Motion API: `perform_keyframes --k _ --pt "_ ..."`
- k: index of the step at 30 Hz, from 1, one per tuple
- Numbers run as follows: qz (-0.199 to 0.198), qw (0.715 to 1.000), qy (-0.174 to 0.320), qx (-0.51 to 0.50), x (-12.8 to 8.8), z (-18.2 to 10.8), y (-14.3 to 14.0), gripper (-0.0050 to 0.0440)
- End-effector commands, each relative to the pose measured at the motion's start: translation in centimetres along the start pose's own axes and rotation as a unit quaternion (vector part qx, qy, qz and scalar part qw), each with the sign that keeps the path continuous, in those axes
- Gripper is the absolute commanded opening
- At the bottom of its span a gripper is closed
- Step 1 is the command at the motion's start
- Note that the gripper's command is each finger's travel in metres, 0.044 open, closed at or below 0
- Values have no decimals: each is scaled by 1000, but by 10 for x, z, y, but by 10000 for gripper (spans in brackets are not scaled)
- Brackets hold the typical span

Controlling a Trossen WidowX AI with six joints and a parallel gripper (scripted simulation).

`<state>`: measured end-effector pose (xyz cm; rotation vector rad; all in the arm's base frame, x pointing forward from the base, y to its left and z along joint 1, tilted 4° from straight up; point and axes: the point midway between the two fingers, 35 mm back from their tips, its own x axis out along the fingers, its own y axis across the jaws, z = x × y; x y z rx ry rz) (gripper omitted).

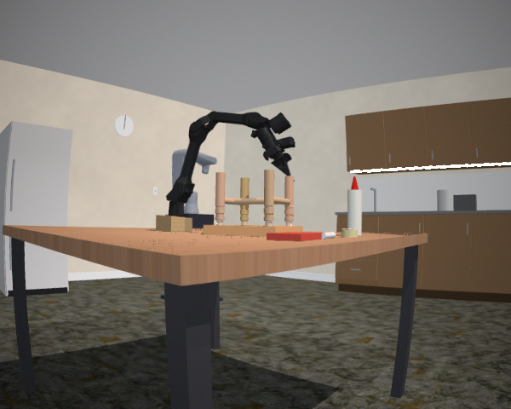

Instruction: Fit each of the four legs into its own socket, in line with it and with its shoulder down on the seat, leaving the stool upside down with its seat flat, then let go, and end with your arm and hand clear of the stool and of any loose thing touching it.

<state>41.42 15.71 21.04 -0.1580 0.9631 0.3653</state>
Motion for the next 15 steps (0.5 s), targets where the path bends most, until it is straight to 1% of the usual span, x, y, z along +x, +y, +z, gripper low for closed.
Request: perform_keyframes --k 1,8,15 --pt "0 1000 7 2 6 -7 0 0" --pt "0 1000 7 2 12 -10 0 0" --pt "0 1000 5 2 9 -7 0 0"
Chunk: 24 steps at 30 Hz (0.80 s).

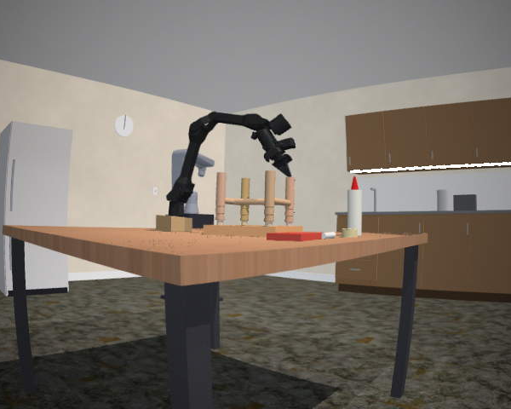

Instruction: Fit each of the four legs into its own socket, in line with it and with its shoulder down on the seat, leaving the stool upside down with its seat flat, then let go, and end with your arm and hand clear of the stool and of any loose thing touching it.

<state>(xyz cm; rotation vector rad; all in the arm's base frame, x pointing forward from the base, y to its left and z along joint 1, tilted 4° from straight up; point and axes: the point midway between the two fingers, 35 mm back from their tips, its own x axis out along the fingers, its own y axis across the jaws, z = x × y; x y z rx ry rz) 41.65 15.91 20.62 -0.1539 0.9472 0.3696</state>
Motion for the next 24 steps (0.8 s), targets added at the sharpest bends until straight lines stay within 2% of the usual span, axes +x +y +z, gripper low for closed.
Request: perform_keyframes --k 1,24 --pt "-1 1000 13 2 3 -6 -1 0" --pt "0 1000 2 0 -24 14 0 0"
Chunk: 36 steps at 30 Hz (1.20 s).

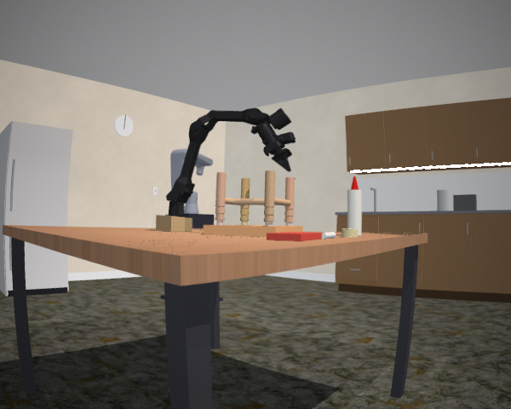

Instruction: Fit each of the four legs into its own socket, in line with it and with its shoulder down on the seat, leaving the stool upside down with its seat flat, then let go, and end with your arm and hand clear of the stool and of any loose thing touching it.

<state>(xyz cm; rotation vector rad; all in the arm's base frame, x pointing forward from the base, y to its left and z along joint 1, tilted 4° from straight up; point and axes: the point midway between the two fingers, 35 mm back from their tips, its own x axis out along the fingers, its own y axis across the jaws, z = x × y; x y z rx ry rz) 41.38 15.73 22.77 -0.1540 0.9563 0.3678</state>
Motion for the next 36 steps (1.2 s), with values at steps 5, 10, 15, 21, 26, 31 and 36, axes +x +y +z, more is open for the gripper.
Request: perform_keyframes --k 5,10,15,21,26,31,36 --pt "-2 1000 1 3 -4 0 -3 0" --pt "-31 998 32 50 -25 -26 -51 0" --pt "-52 993 58 93 -46 -52 -86 0" --pt "-71 984 85 138 -68 -82 -115 0" --pt "-89 972 112 188 -94 -116 -138 0" --pt "-101 957 135 236 -118 -148 -152 0" --pt "-101 957 136 237 -118 -149 -153 0"
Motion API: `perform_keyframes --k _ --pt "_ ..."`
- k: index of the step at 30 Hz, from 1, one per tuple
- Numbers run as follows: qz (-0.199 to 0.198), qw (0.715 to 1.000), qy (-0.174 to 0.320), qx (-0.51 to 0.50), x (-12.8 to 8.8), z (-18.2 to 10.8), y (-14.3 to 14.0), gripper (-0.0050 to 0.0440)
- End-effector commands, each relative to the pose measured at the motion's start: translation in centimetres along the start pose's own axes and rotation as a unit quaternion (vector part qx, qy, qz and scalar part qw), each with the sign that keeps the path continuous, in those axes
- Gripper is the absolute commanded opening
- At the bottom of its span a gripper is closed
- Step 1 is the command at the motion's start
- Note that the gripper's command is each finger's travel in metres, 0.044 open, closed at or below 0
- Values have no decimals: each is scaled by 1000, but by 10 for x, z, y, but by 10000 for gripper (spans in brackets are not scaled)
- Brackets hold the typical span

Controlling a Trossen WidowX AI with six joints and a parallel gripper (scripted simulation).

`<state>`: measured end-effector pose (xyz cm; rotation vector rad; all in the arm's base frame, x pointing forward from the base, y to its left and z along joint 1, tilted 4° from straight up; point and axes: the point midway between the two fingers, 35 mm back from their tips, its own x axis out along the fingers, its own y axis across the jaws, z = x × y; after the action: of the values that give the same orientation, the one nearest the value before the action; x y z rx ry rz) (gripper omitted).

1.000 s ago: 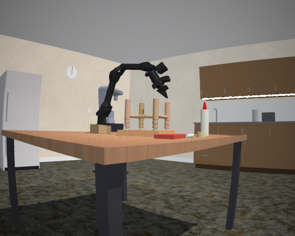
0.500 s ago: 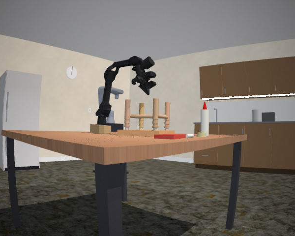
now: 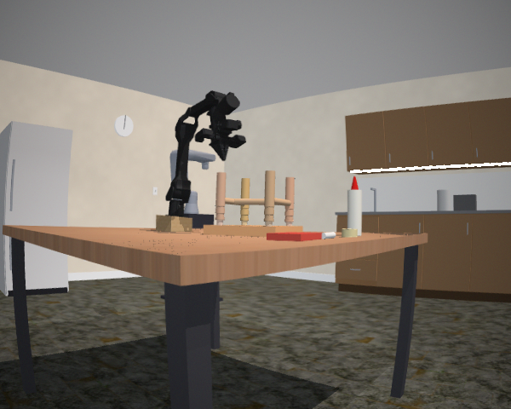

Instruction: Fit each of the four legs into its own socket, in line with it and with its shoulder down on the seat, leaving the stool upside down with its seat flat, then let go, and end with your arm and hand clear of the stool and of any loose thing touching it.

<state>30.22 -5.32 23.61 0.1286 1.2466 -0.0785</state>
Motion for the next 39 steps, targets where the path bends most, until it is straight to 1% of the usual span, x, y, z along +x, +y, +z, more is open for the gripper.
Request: perform_keyframes --k 1,7,13,20,28,39 --pt "1 1000 8 5 -1 -7 -3 0" --pt "1 1000 8 5 2 -8 -3 0" --pt "1 1000 8 5 23 -15 -3 0" --pt "1 1000 8 5 26 -16 -3 0" --pt "1 1000 8 5 37 -18 -3 0" --pt "1 1000 8 5 43 -20 -3 0"
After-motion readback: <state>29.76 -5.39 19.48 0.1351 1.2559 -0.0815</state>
